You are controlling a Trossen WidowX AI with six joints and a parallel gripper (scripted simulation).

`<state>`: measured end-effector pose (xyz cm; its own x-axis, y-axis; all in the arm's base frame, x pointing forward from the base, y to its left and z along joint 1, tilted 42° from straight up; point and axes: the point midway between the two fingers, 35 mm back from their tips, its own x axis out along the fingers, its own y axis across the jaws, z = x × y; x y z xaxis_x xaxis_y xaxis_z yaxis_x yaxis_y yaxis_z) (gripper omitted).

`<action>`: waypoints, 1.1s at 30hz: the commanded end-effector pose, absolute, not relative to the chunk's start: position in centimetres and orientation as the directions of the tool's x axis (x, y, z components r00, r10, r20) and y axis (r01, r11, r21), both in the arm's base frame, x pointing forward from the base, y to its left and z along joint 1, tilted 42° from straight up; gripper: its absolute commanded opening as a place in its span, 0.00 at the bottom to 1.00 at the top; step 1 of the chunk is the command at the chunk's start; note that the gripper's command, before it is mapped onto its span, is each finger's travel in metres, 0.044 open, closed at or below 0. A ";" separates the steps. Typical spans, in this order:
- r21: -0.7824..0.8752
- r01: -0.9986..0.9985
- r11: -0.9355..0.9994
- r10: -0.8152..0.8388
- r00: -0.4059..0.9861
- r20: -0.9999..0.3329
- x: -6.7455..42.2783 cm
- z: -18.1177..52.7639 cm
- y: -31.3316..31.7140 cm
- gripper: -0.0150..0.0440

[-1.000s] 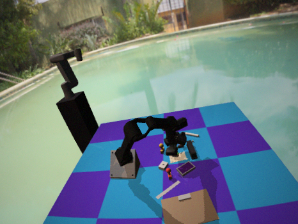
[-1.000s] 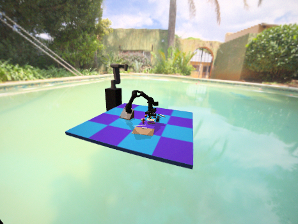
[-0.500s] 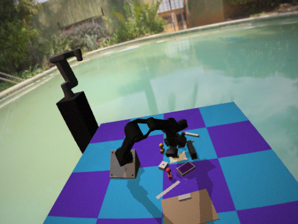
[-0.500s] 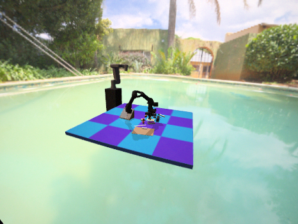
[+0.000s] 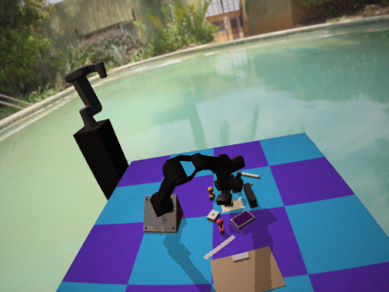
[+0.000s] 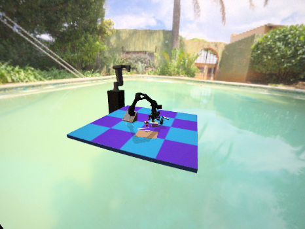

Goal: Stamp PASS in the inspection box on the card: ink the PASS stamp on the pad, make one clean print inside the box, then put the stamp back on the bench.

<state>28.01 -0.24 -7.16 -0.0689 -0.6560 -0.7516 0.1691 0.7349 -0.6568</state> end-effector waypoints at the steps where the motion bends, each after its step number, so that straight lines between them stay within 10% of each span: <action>1: -0.660 0.165 0.733 -0.659 -0.068 -0.749 28.0 -7.2 -0.4 0.25; 33: -0.660 0.165 0.733 -0.659 -0.068 -0.749 27.9 -7.5 -0.6 0.25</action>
<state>27.94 -0.41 -7.39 -0.0688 -0.6563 -0.7514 0.1659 0.7352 -0.6573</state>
